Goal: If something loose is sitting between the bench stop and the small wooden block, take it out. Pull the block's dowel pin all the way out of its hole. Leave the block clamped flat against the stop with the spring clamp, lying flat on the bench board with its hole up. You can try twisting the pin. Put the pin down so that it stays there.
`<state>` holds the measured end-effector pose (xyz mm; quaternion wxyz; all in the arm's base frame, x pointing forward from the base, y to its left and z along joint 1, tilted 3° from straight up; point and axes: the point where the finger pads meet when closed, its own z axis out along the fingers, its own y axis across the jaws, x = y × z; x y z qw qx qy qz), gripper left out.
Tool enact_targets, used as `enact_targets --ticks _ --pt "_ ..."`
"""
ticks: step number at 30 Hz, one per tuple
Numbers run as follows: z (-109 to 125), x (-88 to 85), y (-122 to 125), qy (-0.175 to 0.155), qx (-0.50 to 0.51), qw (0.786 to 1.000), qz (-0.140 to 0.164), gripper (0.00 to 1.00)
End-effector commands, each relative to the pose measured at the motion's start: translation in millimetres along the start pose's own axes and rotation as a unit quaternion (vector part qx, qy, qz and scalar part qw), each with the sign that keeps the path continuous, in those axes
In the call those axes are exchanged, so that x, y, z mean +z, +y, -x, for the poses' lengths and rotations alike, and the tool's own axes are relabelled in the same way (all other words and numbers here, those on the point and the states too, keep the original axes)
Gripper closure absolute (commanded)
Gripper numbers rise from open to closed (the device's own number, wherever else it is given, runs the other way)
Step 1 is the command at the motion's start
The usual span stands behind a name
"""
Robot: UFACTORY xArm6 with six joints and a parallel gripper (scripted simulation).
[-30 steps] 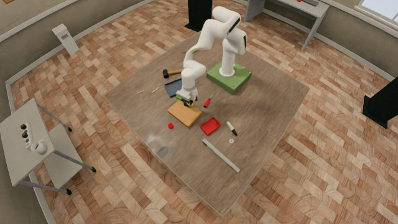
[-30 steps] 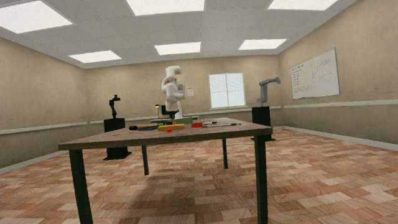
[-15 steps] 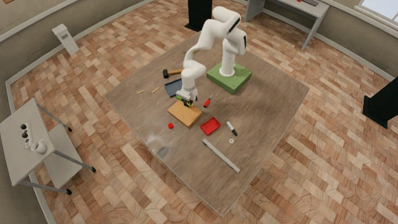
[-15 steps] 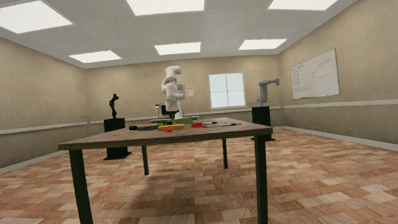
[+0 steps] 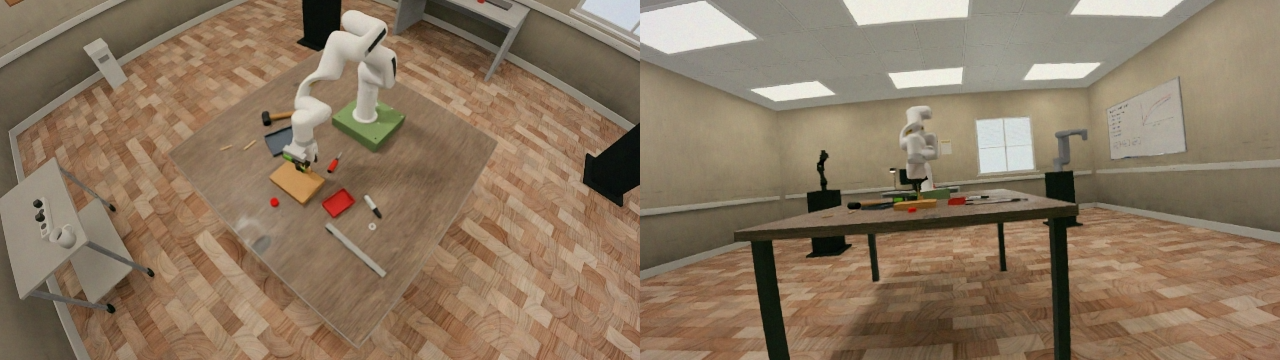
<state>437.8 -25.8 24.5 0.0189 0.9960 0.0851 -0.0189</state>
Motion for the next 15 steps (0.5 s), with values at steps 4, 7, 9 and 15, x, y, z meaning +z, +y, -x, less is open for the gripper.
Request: enact_targets --ticks 4,7,9,15 --pt "-2.2 -2.1 0.5 0.003 0.0 1.0 0.001 1.0" --pt "-2.2 -2.1 0.5 0.003 0.0 1.0 0.001 1.0" --pt "-2.2 -2.1 0.5 0.003 0.001 1.0 0.001 1.0" --pt "-2.2 -2.4 0.5 0.003 0.006 1.0 0.001 1.0"
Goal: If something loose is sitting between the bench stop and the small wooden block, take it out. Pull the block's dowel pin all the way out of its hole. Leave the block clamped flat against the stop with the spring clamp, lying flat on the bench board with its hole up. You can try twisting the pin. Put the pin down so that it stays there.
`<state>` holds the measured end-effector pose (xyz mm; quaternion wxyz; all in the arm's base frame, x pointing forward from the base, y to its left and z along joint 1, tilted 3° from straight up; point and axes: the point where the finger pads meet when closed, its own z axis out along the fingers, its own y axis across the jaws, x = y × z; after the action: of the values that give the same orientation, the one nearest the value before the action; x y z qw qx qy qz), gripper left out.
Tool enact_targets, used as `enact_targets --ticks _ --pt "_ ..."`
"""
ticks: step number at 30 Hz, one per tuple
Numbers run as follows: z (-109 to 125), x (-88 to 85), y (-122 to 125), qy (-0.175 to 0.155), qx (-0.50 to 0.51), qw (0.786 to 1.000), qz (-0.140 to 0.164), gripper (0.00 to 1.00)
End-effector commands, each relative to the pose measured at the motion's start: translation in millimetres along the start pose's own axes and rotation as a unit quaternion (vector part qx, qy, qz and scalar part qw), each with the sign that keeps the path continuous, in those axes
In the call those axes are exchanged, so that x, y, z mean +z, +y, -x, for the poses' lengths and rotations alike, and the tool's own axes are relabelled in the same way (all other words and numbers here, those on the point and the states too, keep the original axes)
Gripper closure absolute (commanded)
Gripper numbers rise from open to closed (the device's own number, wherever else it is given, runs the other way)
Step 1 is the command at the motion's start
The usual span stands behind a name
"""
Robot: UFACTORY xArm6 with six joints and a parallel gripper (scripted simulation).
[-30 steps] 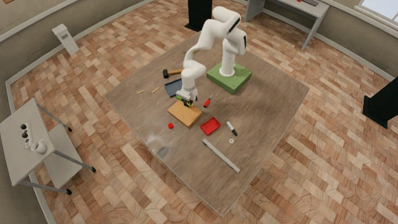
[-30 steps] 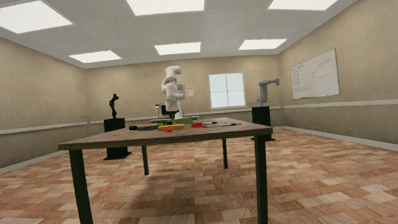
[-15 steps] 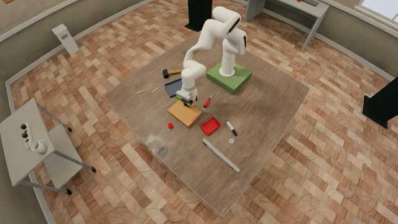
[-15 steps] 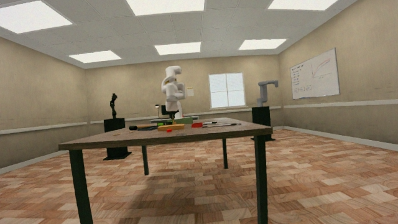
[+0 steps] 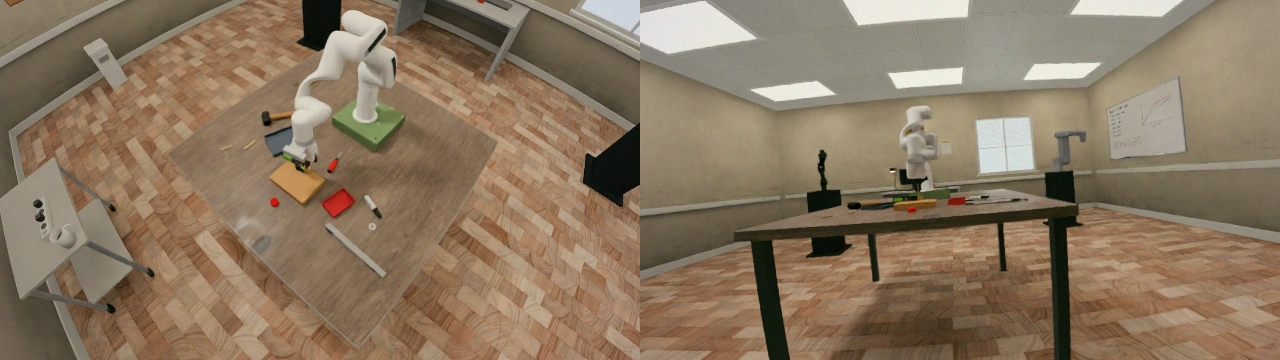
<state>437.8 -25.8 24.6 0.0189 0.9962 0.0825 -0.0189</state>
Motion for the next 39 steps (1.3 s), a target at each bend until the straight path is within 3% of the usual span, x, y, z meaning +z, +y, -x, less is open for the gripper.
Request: enact_targets --ticks 1,22,28,39 --pt "-2.3 -2.3 0.5 0.003 0.005 1.0 0.001 1.0" --pt "-2.2 -6.8 0.5 0.003 0.096 0.995 0.0 1.0" --pt "-2.2 -22.7 0.5 0.003 0.098 0.995 0.0 1.0" --pt "-2.2 -32.0 0.5 0.003 0.098 0.995 0.0 1.0"
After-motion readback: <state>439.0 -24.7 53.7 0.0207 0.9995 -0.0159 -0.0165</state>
